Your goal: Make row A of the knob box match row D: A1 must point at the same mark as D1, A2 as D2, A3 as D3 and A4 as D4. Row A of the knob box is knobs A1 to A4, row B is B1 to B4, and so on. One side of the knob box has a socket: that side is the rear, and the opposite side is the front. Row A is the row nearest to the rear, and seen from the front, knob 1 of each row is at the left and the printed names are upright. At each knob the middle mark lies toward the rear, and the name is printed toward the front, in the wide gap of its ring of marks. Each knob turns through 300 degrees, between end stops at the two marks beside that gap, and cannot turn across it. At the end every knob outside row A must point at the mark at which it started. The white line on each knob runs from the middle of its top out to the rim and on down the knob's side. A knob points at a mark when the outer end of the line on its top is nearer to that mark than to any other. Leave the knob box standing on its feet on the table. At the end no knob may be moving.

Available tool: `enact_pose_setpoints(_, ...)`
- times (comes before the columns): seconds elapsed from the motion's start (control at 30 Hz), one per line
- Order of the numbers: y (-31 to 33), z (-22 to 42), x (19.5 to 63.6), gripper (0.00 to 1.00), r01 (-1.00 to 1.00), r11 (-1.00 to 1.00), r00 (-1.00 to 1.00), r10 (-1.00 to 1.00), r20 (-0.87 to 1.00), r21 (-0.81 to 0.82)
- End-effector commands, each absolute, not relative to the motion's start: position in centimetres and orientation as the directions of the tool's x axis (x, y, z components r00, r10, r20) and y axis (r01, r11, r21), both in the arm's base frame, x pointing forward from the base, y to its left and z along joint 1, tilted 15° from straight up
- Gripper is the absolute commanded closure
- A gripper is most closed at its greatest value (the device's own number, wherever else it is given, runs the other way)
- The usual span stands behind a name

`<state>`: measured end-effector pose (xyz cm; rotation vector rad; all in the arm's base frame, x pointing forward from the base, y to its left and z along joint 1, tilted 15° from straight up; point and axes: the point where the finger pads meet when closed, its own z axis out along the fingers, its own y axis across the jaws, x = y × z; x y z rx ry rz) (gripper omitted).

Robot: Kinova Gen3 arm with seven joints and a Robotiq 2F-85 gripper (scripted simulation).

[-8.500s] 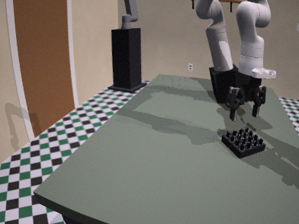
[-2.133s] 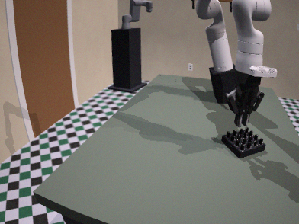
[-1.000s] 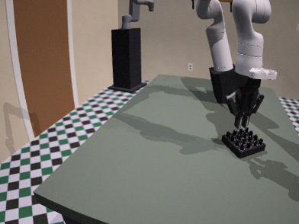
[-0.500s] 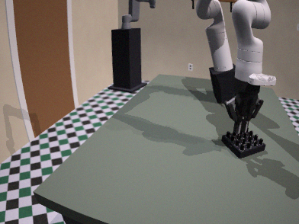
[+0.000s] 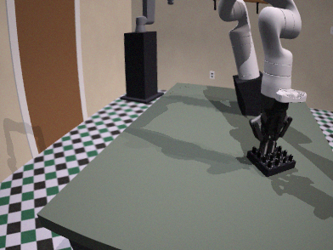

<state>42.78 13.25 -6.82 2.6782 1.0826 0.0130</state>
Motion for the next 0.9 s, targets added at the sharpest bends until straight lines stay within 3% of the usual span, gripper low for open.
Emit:
enact_pose_setpoints(0.0,13.12,-7.13,42.73,0.81,0.683,-0.692,0.724,0.684,-0.089,0.235)
enact_pose_setpoints(0.87,13.04,-7.45,42.76,0.81,0.683,-0.692,0.724,0.684,-0.089,0.235)
